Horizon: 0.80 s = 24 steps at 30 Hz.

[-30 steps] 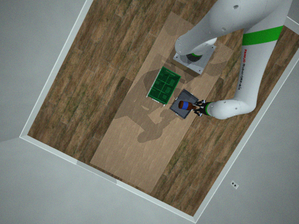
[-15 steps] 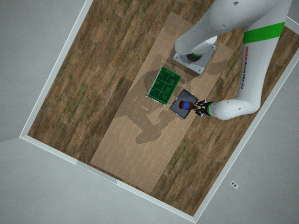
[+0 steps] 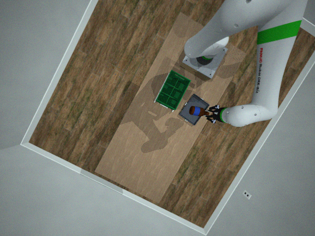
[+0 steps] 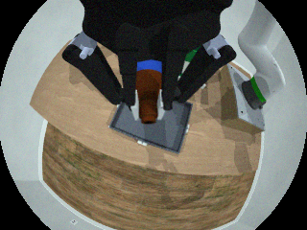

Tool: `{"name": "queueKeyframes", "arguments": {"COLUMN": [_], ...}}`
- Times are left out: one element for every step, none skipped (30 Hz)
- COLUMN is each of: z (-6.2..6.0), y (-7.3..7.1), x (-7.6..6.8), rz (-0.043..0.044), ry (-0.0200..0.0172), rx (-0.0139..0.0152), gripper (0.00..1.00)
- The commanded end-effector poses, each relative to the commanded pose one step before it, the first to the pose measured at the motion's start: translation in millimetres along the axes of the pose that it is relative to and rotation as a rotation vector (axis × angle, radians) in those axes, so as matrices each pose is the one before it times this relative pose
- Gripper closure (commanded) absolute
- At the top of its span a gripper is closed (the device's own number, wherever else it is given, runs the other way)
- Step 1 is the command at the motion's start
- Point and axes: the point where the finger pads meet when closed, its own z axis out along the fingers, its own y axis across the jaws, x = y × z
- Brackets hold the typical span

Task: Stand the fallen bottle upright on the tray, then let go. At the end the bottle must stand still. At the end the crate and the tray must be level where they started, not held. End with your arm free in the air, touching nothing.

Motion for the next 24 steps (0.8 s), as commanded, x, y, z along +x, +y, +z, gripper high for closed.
{"name": "queueKeyframes", "arguments": {"z": [-2.81,-0.9,-0.86,-0.83,-0.79,-0.75,0.0,0.0,-0.72,-0.68,-0.65,-0.61,-0.58,-0.54,-0.51,-0.47,-0.44,-0.41,-0.38,-0.35,-0.32,-0.29,-0.26,0.0], "y": [0.17,0.0,0.0,0.0,0.0,0.0,0.0,0.0,0.0,0.0,0.0,0.0,0.0,0.0,0.0,0.0,0.0,0.0,0.0,0.0,0.0,0.0,0.0,0.0], "x": [0.03,0.0,0.0,0.0,0.0,0.0,0.0,0.0,0.0,0.0,0.0,0.0,0.0,0.0,0.0,0.0,0.0,0.0,0.0,0.0,0.0,0.0,0.0,0.0], "rz": [0.00002,0.0,0.0,0.0,0.0,0.0,0.0,0.0,0.0,0.0,0.0,0.0,0.0,0.0,0.0,0.0,0.0,0.0,0.0,0.0,0.0,0.0,0.0,0.0], "ry": [0.00005,0.0,0.0,0.0,0.0,0.0,0.0,0.0,0.0,0.0,0.0,0.0,0.0,0.0,0.0,0.0,0.0,0.0,0.0,0.0,0.0,0.0,0.0,0.0], "rx": [-0.00043,0.0,0.0,0.0,0.0,0.0,0.0,0.0,0.0,0.0,0.0,0.0,0.0,0.0,0.0,0.0,0.0,0.0,0.0,0.0,0.0,0.0,0.0,0.0], "gripper": [1.0,1.0,1.0,1.0,1.0,1.0,1.0,1.0,1.0,1.0,1.0,1.0,1.0,1.0,1.0,1.0,1.0,1.0,1.0,1.0,1.0,1.0,1.0,1.0]}}
